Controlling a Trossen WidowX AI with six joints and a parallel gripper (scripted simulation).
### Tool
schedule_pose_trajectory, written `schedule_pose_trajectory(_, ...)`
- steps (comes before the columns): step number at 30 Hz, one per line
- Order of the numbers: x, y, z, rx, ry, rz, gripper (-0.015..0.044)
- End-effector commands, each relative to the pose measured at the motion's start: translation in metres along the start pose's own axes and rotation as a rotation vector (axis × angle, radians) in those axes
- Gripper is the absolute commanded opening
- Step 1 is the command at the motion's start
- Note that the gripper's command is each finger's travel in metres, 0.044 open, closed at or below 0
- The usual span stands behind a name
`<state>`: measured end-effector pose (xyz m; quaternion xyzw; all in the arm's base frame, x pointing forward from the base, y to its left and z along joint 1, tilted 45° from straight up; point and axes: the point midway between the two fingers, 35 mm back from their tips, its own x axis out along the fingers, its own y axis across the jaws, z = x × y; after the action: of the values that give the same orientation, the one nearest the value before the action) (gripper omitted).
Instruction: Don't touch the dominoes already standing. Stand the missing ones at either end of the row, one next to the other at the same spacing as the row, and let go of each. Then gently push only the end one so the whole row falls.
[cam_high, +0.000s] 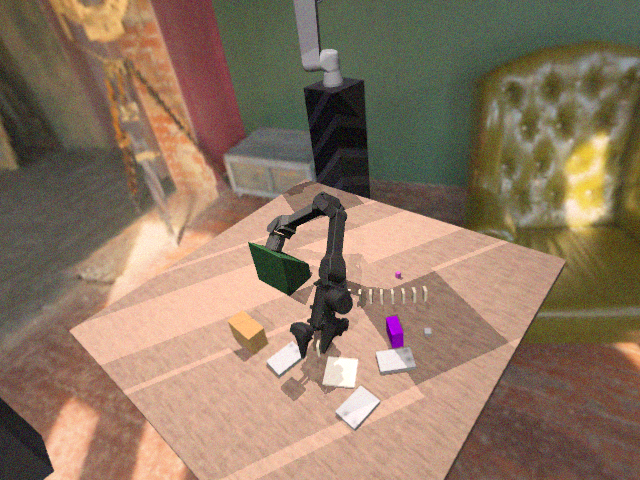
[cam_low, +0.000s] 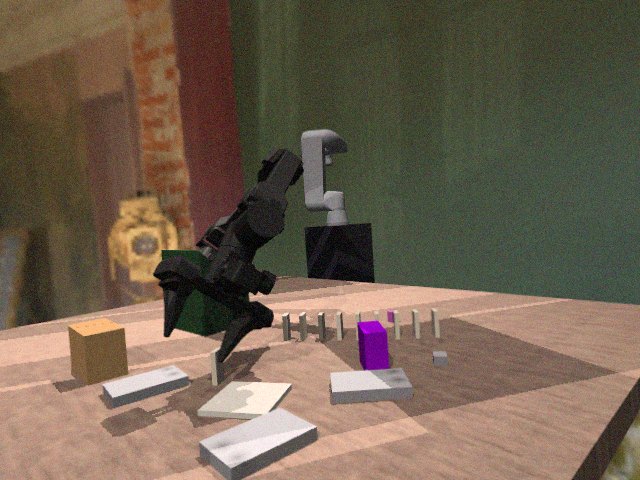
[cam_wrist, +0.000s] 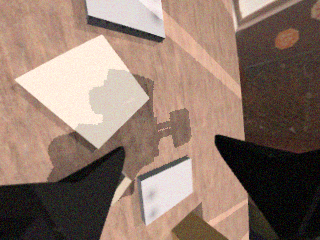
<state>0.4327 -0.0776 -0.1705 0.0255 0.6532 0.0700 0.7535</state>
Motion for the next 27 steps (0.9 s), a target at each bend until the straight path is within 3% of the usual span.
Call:
schedule_pose_trajectory(1, -0.043, -0.006, -0.012, -0.491, 0.017, 0.533, 0.044)
schedule_pose_trajectory(6, -0.057, -0.004, -0.017, -0.581, -0.031, 0.66, 0.044)
schedule_pose_trajectory(27, -0.052, 0.0, -0.017, -0.582, -0.031, 0.66, 0.044)
